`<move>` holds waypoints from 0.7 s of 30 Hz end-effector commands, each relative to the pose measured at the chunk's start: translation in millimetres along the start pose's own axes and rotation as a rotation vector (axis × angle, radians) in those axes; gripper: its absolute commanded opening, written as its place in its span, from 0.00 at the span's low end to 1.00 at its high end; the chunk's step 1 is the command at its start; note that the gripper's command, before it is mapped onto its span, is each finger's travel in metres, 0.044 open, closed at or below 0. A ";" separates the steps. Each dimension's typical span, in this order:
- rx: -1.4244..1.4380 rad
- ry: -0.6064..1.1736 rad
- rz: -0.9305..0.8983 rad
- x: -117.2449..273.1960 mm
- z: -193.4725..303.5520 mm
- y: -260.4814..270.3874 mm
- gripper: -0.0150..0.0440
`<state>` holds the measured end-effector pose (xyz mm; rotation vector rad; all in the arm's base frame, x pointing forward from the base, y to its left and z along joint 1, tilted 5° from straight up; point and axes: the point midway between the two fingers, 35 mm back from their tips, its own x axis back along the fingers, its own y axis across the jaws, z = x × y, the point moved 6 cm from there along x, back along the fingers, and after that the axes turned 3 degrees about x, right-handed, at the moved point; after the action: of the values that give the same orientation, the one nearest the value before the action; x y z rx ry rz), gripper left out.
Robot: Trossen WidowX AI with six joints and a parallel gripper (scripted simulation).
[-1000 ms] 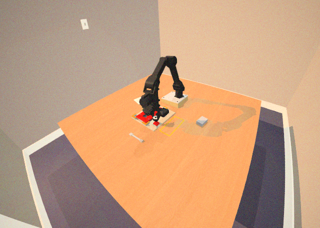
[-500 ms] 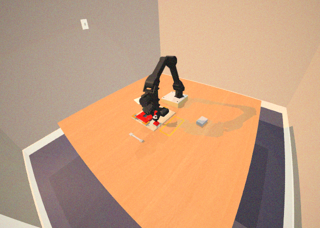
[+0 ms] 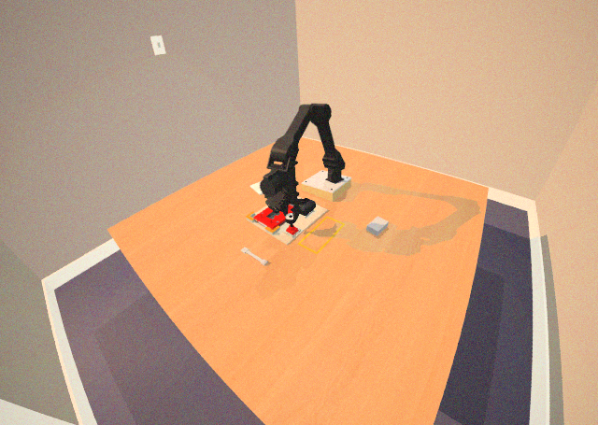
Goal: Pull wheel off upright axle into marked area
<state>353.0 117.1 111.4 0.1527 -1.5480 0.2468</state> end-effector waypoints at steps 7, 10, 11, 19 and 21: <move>-0.001 -0.004 0.000 5.0 -0.7 0.2 0.25; -0.001 -0.003 0.000 6.0 -0.7 0.2 0.25; -0.001 -0.003 0.000 6.3 -0.7 0.2 0.25; -0.001 -0.003 0.000 9.0 -0.6 0.2 0.25; -0.001 -0.003 0.000 9.6 -0.6 0.2 0.25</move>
<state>353.2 117.7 118.4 0.1536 -1.5481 0.2477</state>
